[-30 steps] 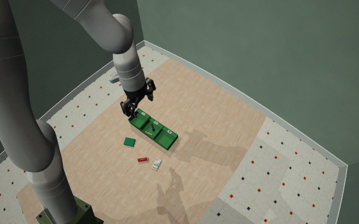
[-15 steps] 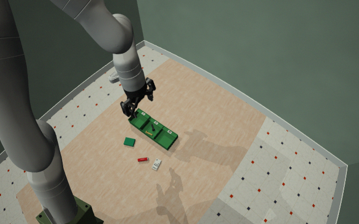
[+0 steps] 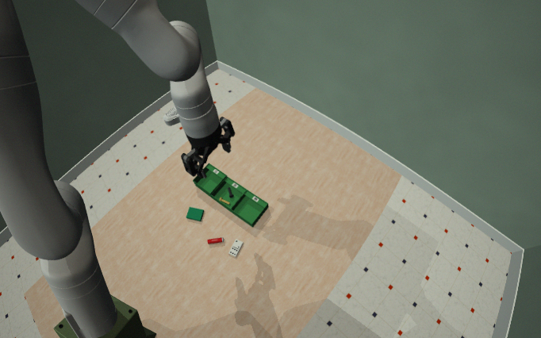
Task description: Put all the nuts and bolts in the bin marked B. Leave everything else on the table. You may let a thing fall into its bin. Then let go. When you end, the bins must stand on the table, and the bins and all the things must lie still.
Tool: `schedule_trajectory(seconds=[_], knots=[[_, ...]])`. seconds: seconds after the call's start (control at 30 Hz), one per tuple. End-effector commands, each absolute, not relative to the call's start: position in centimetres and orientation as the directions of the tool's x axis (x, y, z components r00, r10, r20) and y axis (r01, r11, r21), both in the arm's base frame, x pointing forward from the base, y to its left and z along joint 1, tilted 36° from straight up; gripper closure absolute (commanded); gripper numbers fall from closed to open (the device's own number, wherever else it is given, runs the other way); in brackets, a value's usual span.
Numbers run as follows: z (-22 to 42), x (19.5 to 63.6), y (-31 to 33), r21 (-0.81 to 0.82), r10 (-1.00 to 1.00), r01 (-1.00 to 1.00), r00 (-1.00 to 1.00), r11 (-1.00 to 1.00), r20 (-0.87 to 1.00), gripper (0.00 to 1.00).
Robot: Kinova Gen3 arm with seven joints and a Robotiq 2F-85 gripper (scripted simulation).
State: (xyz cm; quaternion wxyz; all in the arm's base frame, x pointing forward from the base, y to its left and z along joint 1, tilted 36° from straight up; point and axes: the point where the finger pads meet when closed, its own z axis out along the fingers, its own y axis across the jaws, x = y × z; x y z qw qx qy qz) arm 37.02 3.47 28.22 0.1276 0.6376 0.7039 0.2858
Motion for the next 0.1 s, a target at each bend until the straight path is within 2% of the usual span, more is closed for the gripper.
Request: schedule_trajectory(seconds=[0.0, 0.07], knots=[[28.26, 37.03, 3.46, 0.566, 0.971, 0.824, -0.154, 0.023, 0.184, 0.0], [28.26, 37.03, 3.46, 0.566, 0.971, 0.824, -0.154, 0.023, 0.184, 0.0]])
